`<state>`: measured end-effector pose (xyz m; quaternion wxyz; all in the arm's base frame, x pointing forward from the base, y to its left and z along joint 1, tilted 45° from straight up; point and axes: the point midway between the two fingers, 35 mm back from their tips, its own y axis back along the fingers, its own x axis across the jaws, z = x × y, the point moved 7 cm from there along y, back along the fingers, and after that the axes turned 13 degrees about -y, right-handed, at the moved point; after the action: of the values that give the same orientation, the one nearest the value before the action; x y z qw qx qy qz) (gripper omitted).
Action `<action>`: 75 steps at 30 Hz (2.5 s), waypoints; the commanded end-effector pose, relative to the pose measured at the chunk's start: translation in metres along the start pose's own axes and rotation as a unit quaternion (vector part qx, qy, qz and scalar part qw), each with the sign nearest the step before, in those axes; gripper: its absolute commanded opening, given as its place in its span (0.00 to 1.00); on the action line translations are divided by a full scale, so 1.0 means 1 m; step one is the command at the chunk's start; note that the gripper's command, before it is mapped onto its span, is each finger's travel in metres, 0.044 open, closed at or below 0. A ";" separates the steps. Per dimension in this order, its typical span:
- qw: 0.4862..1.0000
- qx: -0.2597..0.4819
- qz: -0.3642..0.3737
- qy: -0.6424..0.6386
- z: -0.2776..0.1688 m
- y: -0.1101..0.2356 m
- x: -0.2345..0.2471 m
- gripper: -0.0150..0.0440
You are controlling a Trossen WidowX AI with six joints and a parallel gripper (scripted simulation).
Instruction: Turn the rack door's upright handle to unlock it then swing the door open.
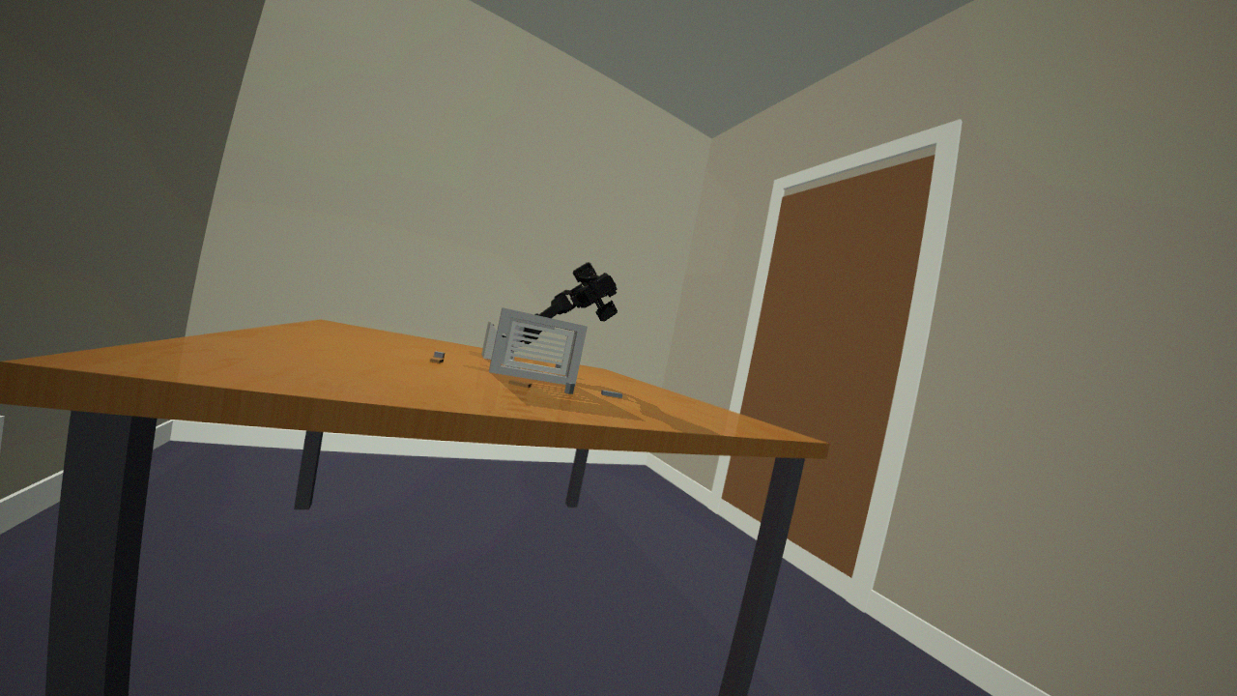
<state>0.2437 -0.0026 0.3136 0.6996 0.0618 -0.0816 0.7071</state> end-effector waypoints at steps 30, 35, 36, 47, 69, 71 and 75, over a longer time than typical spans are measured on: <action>0.940 0.340 -0.035 0.021 -0.061 -0.056 -0.067 0.75; 0.916 0.399 -0.027 0.013 -0.071 -0.060 -0.080 0.75; 0.912 0.410 -0.025 0.010 -0.073 -0.061 -0.083 0.75; 0.853 0.521 0.006 -0.034 -0.093 -0.064 -0.112 0.75; 0.727 0.650 0.095 -0.200 -0.119 -0.056 -0.166 0.75; 0.715 0.655 0.104 -0.219 -0.120 -0.055 -0.171 0.75; 0.693 0.662 0.121 -0.258 -0.123 -0.053 -0.181 0.75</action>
<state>0.3038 -0.1456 0.1603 0.3586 0.6596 0.2420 0.6147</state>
